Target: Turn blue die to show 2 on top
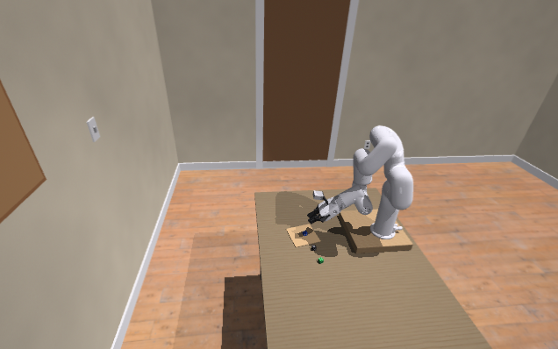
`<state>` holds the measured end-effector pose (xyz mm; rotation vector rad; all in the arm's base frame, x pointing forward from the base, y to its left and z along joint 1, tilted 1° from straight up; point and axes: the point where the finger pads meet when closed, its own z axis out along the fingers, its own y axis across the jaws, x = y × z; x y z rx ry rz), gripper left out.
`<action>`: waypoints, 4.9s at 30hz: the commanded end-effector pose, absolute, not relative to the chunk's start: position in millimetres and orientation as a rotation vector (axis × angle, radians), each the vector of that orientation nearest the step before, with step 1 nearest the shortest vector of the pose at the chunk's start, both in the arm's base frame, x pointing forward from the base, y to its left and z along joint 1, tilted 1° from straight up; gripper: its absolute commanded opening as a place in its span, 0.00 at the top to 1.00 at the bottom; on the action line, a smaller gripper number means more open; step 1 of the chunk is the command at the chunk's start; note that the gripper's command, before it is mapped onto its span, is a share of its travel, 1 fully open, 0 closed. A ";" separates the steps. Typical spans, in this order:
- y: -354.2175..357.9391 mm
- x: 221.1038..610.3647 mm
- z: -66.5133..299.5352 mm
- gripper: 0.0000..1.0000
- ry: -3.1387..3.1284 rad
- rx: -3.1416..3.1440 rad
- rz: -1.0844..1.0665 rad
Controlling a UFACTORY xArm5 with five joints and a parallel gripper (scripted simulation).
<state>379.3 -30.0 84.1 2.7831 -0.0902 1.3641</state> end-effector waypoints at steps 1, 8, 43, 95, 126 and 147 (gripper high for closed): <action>-30.7 384.0 87.3 0.64 -0.093 2.846 1.236; -31.9 392.0 91.6 0.64 -0.099 2.931 1.035; -29.2 429.4 111.2 0.64 -0.111 3.139 0.012; -30.3 412.3 66.3 0.64 0.185 3.135 0.010; -30.6 412.3 51.6 0.64 0.185 3.135 0.010; -30.9 412.5 23.2 0.64 0.185 3.135 0.010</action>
